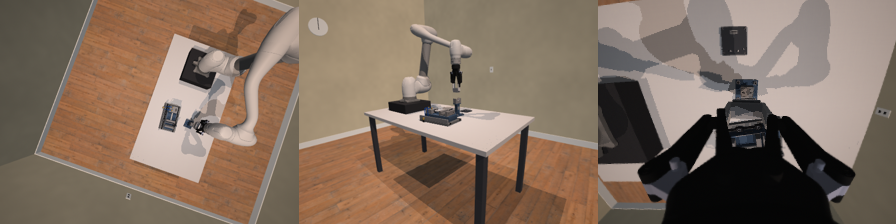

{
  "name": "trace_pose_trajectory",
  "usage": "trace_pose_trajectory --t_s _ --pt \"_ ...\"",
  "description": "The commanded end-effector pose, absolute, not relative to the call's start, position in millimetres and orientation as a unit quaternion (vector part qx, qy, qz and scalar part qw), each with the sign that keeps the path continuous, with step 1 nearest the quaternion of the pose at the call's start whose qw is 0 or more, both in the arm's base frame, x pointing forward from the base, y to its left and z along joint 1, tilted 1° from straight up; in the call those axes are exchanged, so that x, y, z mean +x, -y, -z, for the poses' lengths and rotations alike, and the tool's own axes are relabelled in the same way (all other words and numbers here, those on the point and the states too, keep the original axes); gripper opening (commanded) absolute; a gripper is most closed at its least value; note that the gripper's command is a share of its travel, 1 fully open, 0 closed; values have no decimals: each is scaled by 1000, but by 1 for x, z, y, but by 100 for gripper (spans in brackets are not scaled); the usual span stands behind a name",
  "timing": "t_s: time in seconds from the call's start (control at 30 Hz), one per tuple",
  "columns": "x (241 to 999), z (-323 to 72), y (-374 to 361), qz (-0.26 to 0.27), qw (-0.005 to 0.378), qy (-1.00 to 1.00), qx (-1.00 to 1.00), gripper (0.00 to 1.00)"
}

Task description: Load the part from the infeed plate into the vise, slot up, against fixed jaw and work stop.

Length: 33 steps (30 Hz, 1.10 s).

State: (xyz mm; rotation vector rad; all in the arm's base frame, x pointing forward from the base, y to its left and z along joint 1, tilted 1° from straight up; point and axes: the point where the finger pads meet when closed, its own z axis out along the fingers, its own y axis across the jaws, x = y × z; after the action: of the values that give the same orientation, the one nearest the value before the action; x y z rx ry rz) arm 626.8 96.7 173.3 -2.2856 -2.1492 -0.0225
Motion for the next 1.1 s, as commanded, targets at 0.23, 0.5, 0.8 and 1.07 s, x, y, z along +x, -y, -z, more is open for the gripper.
trace_pose_trajectory --t_s 0.23,0.5,0.8,1.07 --pt "627 -173 -97 7 2 685 -728 0" --pt "627 -173 -97 8 2 685 -728 0" --pt "627 -173 -97 11 6 685 -728 0" --pt "628 -173 -97 18 12 685 -728 0"
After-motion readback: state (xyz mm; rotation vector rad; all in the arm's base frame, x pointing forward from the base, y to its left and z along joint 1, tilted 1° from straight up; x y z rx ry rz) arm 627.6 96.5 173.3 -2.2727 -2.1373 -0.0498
